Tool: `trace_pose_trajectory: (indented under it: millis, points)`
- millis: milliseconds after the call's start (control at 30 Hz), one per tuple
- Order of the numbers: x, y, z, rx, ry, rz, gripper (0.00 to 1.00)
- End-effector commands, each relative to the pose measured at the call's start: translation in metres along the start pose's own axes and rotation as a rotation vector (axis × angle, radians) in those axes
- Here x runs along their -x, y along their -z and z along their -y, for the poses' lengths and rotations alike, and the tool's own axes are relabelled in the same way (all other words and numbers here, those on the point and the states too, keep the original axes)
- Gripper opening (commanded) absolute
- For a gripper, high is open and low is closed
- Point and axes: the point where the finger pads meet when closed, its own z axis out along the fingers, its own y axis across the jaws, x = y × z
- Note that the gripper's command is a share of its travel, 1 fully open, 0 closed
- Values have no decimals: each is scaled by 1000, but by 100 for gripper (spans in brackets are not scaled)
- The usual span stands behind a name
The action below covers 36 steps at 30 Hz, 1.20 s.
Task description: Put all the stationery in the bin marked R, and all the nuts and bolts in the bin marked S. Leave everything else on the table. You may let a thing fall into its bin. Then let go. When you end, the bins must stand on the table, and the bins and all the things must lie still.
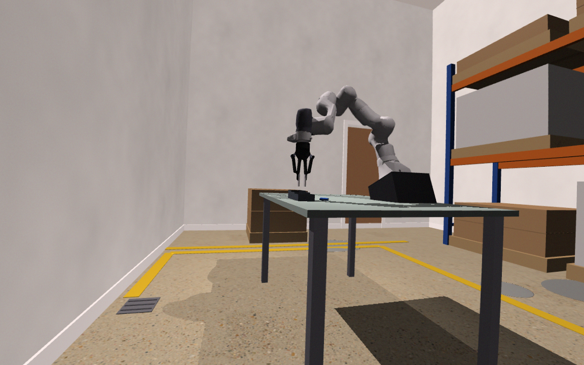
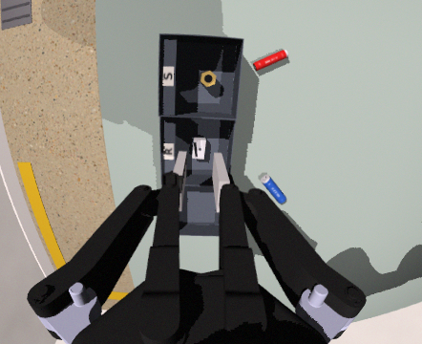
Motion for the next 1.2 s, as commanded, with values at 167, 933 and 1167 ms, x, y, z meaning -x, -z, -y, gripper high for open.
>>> trace_pose_trajectory:
  millis: [167,933,1167]
  points:
    - [0,-1,-2,5,5,1,18]
    - [-1,47,-3,5,5,1,100]
    - [-1,75,-3,5,5,1,100]
